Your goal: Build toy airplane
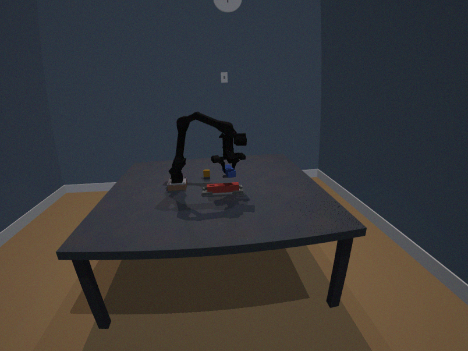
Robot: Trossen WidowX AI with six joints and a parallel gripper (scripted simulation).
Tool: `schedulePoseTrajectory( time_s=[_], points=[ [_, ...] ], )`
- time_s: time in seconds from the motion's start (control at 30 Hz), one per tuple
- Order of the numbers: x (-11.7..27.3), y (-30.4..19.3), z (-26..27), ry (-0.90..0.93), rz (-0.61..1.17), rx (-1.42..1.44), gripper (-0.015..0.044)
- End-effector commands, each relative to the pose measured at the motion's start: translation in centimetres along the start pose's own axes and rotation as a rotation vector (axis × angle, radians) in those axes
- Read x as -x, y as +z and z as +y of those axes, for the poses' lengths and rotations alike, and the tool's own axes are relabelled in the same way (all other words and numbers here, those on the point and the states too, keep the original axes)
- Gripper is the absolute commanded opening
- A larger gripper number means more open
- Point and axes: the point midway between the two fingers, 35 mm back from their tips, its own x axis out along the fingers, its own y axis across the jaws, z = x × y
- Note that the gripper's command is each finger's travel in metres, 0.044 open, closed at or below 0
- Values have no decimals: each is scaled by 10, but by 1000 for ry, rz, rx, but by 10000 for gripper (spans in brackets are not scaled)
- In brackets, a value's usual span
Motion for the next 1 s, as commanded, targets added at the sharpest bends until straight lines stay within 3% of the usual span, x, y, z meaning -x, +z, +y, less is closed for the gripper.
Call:
schedulePoseTrajectory(
  time_s=[0.0,0.27,0.53,0.97],
  points=[
    [-1,12,-9,3,-10,-92,0],
    [-3,26,-20,1,-14,-195,0],
    [-3,26,-20,1,-14,-195,195],
    [-3,26,-20,1,-14,-195,195]
  ],
)
